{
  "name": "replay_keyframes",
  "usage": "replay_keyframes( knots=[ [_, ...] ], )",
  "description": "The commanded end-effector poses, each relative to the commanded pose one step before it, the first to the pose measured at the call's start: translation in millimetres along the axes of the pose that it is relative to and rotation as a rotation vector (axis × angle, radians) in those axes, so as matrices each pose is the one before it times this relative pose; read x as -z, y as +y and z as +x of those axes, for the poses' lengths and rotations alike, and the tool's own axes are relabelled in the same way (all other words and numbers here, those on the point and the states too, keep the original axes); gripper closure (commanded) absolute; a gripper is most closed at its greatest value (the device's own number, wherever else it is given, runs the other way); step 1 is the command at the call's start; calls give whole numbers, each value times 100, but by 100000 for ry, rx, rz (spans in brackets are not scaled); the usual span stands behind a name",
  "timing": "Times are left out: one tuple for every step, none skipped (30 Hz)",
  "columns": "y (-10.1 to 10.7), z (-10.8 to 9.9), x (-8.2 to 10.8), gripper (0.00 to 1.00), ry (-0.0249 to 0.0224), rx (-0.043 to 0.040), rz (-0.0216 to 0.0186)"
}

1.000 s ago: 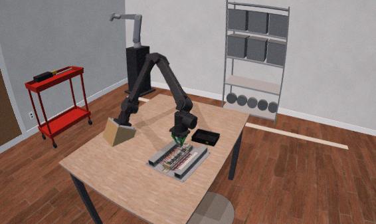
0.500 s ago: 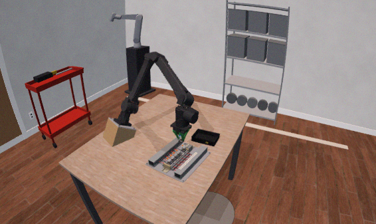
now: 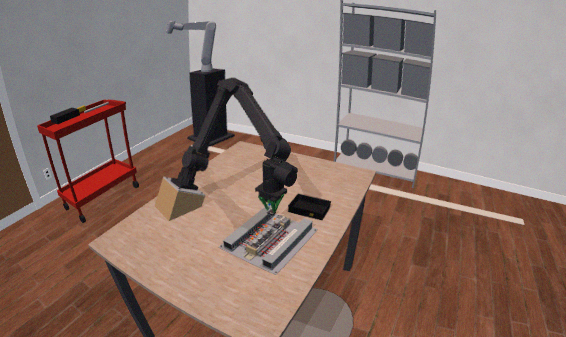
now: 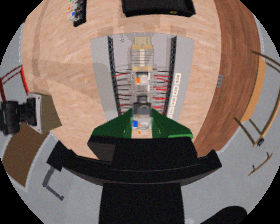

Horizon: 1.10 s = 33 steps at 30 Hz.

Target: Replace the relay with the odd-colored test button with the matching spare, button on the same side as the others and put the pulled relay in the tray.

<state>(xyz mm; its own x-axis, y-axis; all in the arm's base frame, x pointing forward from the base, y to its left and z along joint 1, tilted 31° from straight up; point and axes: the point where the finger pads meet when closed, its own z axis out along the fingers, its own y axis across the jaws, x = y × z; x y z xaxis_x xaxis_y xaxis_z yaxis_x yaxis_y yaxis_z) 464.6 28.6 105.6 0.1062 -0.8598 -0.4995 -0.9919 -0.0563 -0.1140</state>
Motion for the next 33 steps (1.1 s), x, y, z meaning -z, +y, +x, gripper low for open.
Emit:
replay_keyframes(
  knots=[
    [-568, 800, 680, 100, 397, -441, 912],
    [-32, -3, 18, 100, 14, 26, 55],
    [-27, -3, 15, 100, 12, 22, 47],
    [-23, -2, 13, 100, 10, 19, 40],
    [-20, -2, 11, 100, 8, 16, 34],
    [-17, -2, 9, 100, 7, 14, 29],
    [-14, -1, 8, 100, 6, 12, 24],
    [-12, -1, 7, 100, 5, 10, 21],
    [0, 0, 0, 100, 0, 0, 0],
    [0, 0, 0, 100, 0, 0, 0],
    [-10, -1, 6, 100, 4, 8, 18],
    [-9, -1, 5, 100, 4, 7, 15],
    [-7, -1, 4, 100, 3, 6, 13],
    [-6, -1, 4, 100, 3, 5, 11],
    [-5, -1, 3, 100, 2, 4, 9],
    [-5, 0, 3, 100, 2, 4, 8],
    [-4, 0, 2, 100, 2, 3, 7],
    [-3, -1, 2, 100, 1, 2, 6],
    [-4, -4, 2, 100, 1, -2, 6],
    [-6, -10, 2, 100, 2, -12, 7],
    [-9, -29, -2, 100, 0, -9, -1],
    [-14, -61, -6, 100, -2, 6, -8],
    [-24, -107, -3, 100, 0, 37, 2],
    [-35, -164, 0, 100, 2, 75, 14],
    [-47, -231, 4, 100, 3, 121, 29],
    [0, 0, 0, 100, 0, 0, 0],
    [0, 0, 0, 100, 0, 0, 0],
    [-62, -308, 9, 100, 3, 270, 45],
    [-78, -322, 57, 100, 24, 299, 153],
    [-96, -343, 106, 100, 45, 336, 267],
    [-110, -355, 130, 100, 52, 343, 323],
    [-122, -355, 127, 100, 47, 319, 321],
    [-142, -360, 129, 100, 49, 308, 335]
  ],
)
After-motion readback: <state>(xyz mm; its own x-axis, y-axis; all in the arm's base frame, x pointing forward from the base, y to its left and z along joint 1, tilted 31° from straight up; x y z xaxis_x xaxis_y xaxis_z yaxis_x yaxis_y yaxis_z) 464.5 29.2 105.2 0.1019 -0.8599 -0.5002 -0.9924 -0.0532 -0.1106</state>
